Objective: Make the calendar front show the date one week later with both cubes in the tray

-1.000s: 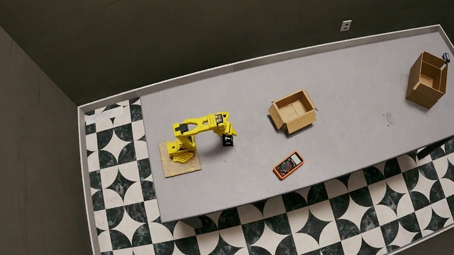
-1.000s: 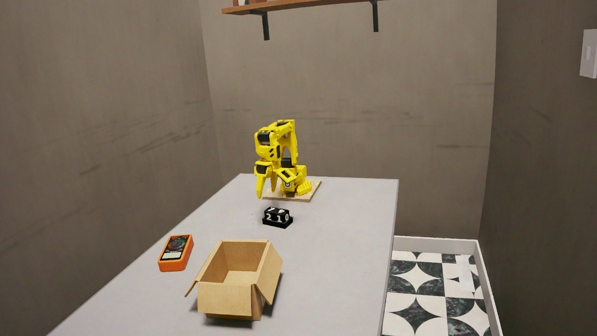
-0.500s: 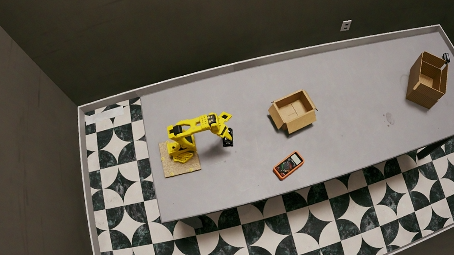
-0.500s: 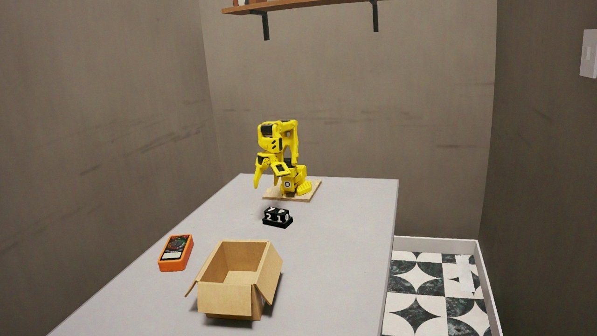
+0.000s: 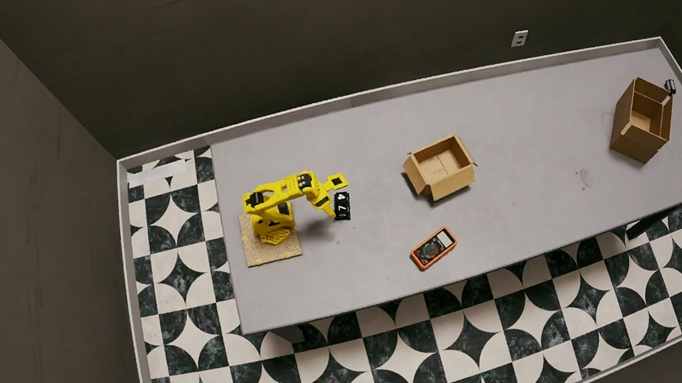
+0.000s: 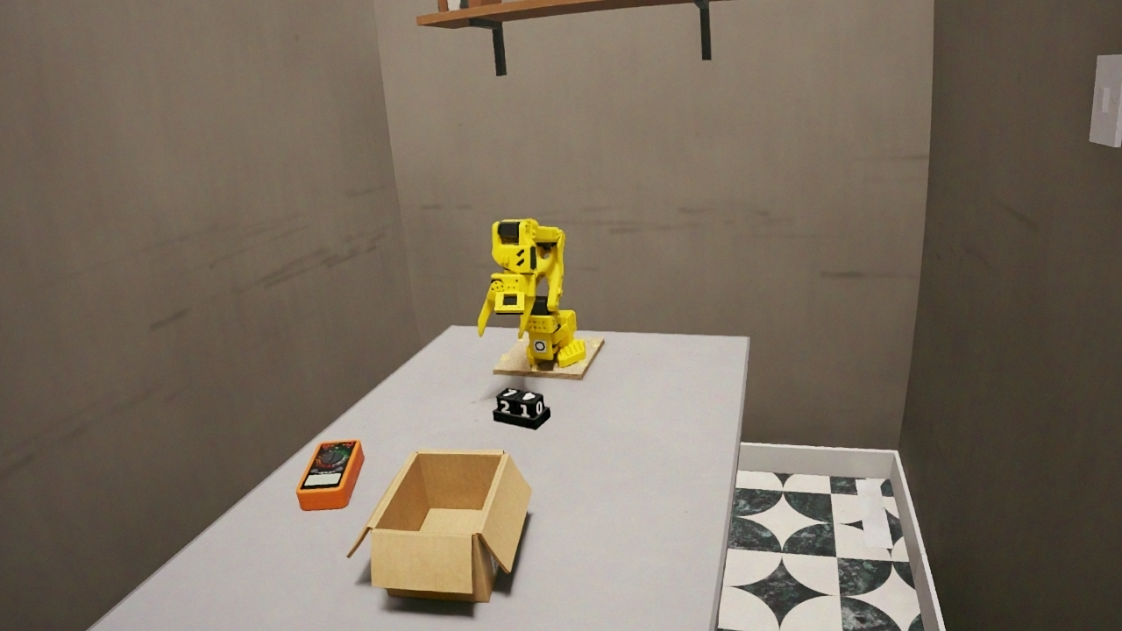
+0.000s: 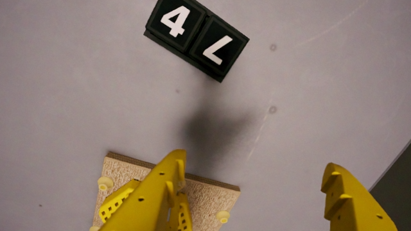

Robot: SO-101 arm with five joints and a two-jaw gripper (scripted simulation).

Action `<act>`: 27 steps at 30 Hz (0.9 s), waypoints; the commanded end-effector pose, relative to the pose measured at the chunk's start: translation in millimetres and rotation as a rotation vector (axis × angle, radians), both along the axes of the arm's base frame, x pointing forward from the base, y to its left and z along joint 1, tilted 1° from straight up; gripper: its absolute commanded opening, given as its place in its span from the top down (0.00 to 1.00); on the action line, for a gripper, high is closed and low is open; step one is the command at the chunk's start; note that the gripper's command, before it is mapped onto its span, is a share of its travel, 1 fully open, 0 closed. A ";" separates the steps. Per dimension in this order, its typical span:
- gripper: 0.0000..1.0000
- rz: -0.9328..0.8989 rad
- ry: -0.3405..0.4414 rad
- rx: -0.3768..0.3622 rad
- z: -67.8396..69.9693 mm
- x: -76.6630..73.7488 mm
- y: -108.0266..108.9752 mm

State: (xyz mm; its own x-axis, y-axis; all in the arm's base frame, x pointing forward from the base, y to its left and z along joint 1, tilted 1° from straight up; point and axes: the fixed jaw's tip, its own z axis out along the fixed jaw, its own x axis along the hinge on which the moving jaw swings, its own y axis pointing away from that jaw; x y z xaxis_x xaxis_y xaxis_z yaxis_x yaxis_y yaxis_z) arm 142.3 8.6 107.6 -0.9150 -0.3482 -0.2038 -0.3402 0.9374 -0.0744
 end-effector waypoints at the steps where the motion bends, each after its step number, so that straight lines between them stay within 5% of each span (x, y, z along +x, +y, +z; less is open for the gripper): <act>1: 0.64 -0.137 -0.026 0.031 2.0 -4.8 -1.2; 27: 0.64 -0.295 -0.067 0.074 4.9 -7.5 -1.3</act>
